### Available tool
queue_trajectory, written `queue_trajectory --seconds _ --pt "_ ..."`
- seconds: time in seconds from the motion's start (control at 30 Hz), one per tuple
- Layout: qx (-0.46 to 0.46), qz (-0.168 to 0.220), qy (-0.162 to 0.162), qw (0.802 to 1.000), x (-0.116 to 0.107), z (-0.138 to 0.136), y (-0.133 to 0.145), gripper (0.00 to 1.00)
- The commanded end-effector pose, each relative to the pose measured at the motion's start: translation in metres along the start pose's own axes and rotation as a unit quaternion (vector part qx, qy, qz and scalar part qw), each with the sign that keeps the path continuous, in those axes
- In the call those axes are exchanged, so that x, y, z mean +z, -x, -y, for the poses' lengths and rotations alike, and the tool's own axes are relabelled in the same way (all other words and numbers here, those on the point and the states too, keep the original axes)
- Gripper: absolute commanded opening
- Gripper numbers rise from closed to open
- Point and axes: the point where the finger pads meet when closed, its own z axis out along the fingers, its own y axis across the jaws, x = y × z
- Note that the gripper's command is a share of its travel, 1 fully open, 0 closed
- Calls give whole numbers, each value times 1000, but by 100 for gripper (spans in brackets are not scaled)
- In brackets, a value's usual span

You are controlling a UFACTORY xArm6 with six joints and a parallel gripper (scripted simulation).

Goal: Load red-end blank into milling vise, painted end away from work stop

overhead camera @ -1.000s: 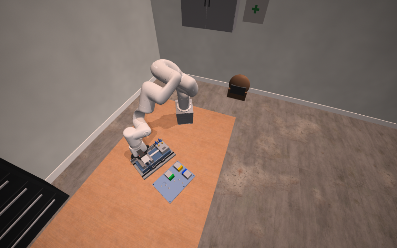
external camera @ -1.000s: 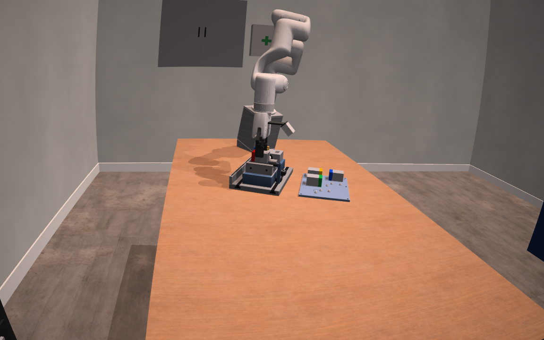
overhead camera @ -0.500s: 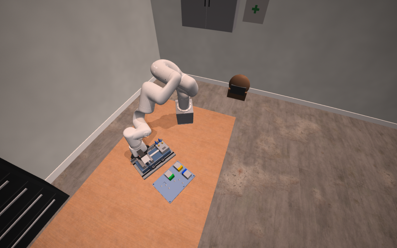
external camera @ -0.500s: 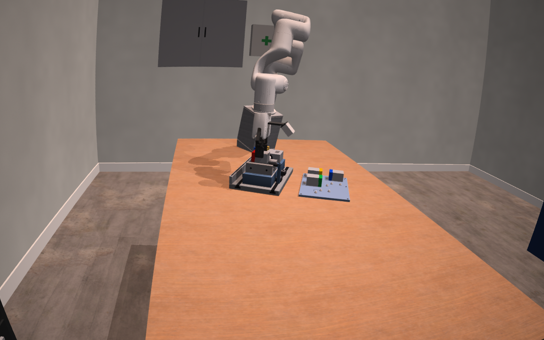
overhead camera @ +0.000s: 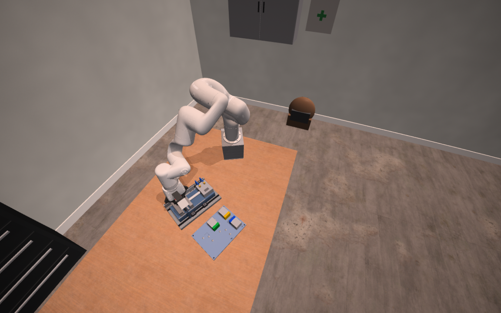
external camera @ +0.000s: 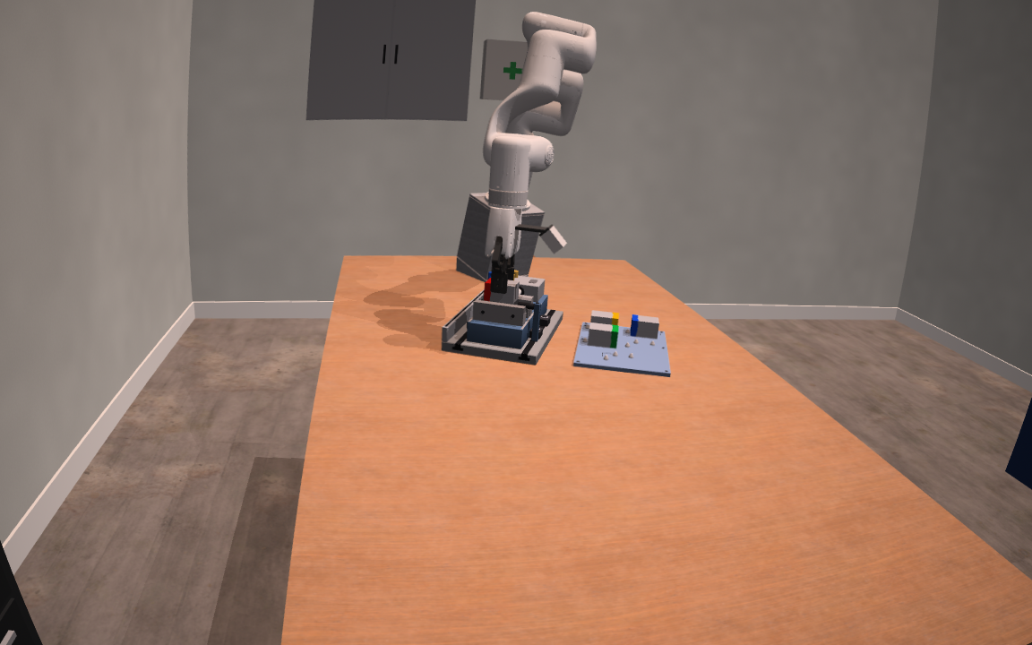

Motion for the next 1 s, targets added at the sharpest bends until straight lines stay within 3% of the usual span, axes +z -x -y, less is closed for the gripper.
queue_trajectory --seconds 0.0,0.97 --pt "0 0 2 1000 -1 -2 0 0" --pt "0 0 2 1000 1 -2 0 0"
